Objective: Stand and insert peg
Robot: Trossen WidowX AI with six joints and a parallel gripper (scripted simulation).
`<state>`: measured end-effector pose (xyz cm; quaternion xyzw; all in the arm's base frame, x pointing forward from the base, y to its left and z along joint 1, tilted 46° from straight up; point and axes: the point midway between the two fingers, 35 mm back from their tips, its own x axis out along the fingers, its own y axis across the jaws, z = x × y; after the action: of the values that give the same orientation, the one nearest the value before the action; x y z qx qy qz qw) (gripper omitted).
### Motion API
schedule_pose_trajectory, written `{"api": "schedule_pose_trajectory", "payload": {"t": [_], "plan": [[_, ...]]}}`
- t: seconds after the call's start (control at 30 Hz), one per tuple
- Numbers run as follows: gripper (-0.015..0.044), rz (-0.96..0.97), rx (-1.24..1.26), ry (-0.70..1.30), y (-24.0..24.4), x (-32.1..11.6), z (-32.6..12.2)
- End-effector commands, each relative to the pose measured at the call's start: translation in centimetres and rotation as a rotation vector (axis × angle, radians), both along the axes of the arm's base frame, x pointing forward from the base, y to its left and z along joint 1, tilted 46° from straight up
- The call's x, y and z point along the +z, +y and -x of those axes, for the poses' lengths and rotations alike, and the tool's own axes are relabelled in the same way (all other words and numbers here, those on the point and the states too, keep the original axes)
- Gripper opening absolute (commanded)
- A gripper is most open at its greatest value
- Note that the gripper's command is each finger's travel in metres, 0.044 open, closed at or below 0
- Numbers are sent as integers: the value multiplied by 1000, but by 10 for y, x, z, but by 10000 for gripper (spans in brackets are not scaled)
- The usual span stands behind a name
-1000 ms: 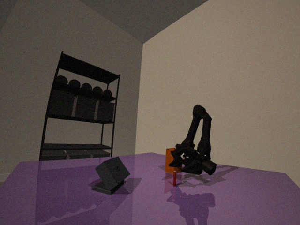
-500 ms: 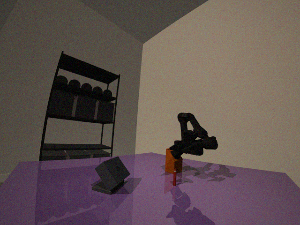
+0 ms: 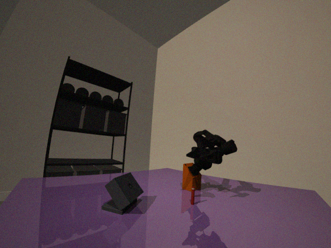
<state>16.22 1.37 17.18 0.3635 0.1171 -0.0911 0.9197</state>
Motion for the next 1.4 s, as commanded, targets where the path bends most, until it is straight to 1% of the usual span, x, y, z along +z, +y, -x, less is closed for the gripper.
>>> {"api": "schedule_pose_trajectory", "payload": {"t": [0.0,0.37,0.73,1.0,1.37], "plan": [[440,92,40,83,2,-4,0],[440,296,166,363,11,-27,0],[440,389,346,653,21,-49,4],[440,354,499,866,28,-64,10],[440,184,684,1048,38,-72,10]]}}
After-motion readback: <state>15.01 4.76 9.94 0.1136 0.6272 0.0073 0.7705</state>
